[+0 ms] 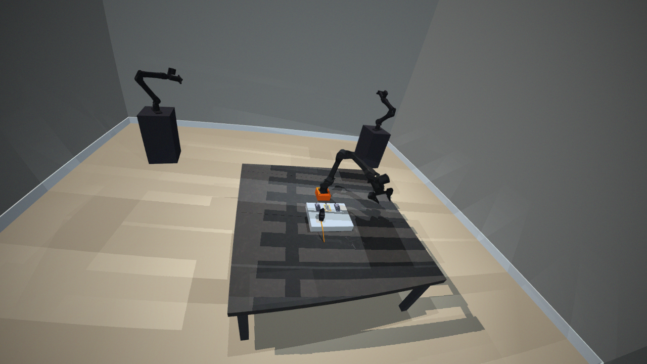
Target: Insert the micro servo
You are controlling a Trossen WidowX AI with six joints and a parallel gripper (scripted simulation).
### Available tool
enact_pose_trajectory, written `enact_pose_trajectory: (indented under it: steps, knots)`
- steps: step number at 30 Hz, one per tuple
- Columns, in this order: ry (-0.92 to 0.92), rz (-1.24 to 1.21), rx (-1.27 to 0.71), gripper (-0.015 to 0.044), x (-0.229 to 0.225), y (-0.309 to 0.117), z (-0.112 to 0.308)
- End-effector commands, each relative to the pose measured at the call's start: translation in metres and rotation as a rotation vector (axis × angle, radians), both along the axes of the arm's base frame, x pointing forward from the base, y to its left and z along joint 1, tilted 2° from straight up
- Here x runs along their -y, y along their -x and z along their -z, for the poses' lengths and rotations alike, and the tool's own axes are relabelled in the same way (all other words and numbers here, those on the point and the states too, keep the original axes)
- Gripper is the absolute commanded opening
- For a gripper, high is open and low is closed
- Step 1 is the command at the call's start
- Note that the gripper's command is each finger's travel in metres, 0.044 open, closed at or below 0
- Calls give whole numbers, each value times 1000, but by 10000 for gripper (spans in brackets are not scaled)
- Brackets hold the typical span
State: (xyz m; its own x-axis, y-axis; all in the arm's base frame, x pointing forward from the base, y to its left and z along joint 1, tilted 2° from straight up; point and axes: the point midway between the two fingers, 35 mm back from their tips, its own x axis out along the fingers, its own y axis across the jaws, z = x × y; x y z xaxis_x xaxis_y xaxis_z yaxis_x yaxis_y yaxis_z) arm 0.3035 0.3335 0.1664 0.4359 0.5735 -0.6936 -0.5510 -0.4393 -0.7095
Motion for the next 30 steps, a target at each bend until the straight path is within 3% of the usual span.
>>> enact_pose_trajectory:
  steps: [1, 8, 15, 22, 30]
  knots:
    - [129, 20, 34, 440, 48, -35, 7]
    - [376, 16, 36, 440, 154, -78, 20]
    - [580, -25, -43, 440, 271, -88, 29]
    - [706, -126, -169, 440, 377, -61, 32]
    - [726, -334, -301, 440, 468, 5, 30]
